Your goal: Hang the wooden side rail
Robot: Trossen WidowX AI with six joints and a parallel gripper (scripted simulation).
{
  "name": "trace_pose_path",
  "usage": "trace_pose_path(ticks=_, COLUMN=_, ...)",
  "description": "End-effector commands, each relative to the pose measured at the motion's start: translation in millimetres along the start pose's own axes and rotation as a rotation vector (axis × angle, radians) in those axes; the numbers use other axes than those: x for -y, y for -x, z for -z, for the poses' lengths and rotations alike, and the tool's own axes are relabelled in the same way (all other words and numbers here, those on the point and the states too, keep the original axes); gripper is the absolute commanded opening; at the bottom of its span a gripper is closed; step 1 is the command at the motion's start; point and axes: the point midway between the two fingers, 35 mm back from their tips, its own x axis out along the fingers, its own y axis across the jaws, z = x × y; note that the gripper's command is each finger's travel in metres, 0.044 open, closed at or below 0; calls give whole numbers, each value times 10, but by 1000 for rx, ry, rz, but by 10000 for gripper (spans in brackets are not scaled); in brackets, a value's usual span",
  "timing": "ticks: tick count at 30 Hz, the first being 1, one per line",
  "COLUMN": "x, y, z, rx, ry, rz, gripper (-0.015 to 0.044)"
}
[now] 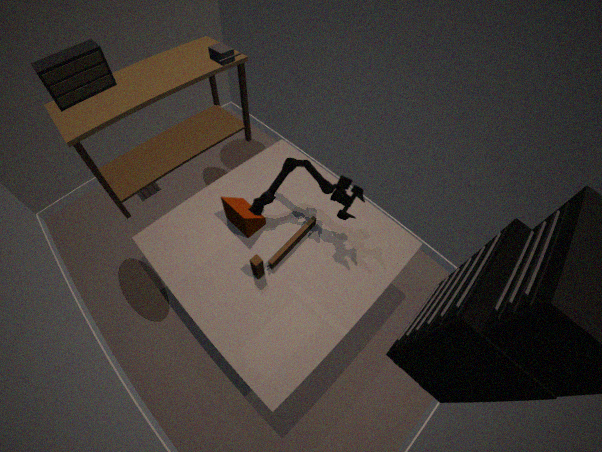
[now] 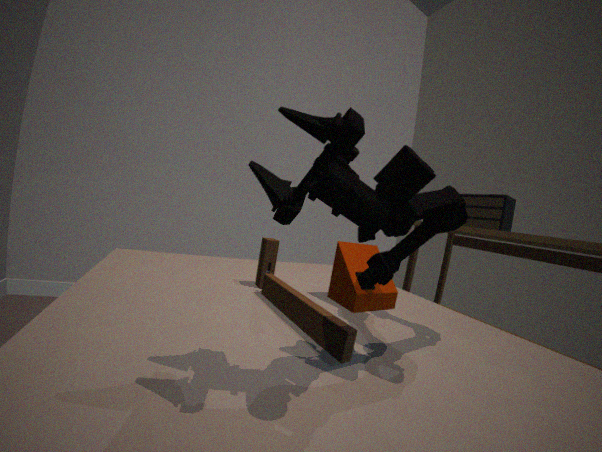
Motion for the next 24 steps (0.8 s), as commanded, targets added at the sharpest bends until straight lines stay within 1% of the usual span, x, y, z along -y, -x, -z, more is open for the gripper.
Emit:
trace_pose_path(ticks=1, x=495, y=-99, z=-295, rx=-15, ry=46, rz=91, gripper=440)
trace_pose_path(ticks=7, x=1367, y=-136, z=-861, rx=-17, ry=83, rz=271, gripper=440)
trace_pose_path(ticks=12, x=2072, y=35, z=-1372, rx=-9, ry=70, rz=438, gripper=440)
trace_pose_path(ticks=18, x=2835, y=484, z=-1938, rx=14, ry=-4, rz=647, gripper=440)
trace_pose_path(ticks=24, x=3464, y=1158, z=-2356, rx=50, ry=-140, rz=850, gripper=440)
